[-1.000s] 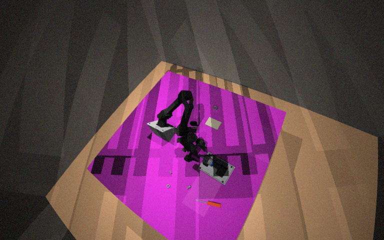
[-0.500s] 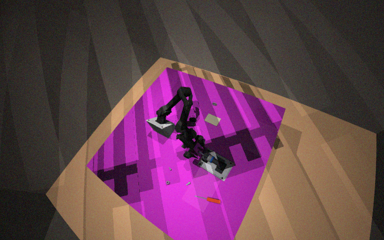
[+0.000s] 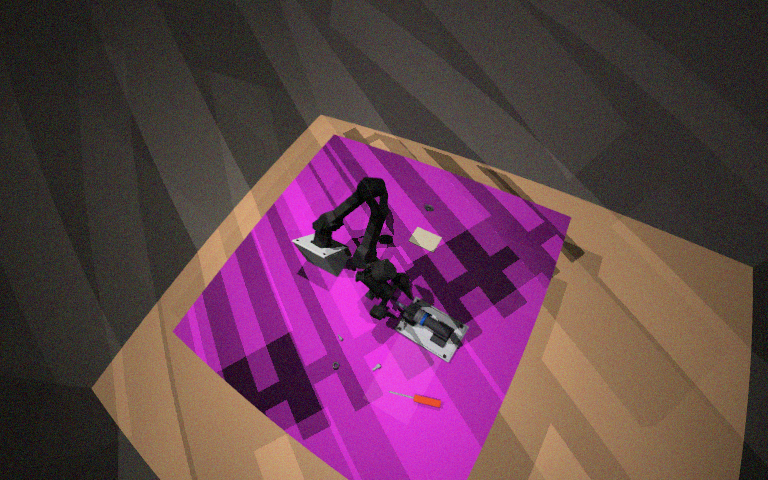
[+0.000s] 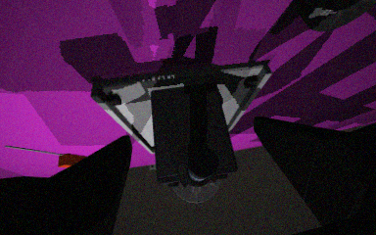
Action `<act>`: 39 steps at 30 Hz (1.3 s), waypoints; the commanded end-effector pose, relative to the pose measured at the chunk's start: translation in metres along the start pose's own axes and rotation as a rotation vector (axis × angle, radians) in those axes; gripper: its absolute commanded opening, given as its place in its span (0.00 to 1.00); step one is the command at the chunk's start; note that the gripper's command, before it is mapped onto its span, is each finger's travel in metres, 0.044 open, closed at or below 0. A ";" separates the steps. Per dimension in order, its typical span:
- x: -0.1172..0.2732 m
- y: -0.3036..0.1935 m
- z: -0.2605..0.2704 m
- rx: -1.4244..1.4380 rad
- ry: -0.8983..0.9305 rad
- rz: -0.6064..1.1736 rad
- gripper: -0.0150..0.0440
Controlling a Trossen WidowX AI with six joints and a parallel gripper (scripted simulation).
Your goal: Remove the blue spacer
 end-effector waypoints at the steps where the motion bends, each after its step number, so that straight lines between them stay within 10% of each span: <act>1: -0.002 -0.003 -0.001 0.002 -0.001 0.010 1.00; 31: -0.003 -0.006 0.000 0.003 -0.001 0.010 1.00; 39: -0.002 -0.003 0.000 0.002 -0.001 0.004 0.64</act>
Point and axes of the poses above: the point midway between the two fingers, 35 mm back from their tips, its own x axis back along the fingers, its own z axis across the jaws, y = z × x, the point moved 8 cm from there along x, back along the fingers, and after that the axes turned 11 degrees about -x, right-handed, at the moved point
